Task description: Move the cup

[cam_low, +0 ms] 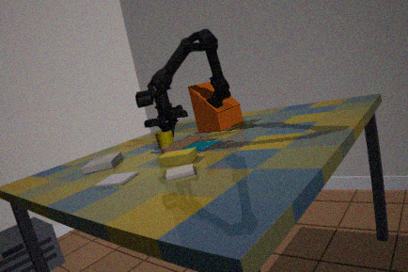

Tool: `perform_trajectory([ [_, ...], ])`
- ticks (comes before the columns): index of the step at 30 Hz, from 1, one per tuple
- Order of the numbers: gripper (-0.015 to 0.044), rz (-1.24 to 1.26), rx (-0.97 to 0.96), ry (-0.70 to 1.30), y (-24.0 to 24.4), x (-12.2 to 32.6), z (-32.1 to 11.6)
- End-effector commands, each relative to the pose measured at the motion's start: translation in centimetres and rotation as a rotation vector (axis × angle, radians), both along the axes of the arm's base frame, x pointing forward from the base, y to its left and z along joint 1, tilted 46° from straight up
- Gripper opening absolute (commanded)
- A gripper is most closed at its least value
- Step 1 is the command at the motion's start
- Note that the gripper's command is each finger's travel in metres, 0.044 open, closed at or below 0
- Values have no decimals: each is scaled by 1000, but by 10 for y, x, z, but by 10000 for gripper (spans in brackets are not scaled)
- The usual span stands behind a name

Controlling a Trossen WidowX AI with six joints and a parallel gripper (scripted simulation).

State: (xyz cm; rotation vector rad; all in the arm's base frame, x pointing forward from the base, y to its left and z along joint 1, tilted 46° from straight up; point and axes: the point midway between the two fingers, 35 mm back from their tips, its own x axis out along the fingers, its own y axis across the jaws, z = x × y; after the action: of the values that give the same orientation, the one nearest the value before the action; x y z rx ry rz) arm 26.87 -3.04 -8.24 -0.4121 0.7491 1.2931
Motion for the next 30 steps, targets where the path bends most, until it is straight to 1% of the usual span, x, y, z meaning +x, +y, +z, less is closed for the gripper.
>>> perform_trajectory([
  [1, 0, 0, 0, 0, -1, 0, 0],
  [17, 0, -3, 4, 7, -39, -9, 37],
  [30, 0, -7, 13, 15, -38, -12, 35],
])
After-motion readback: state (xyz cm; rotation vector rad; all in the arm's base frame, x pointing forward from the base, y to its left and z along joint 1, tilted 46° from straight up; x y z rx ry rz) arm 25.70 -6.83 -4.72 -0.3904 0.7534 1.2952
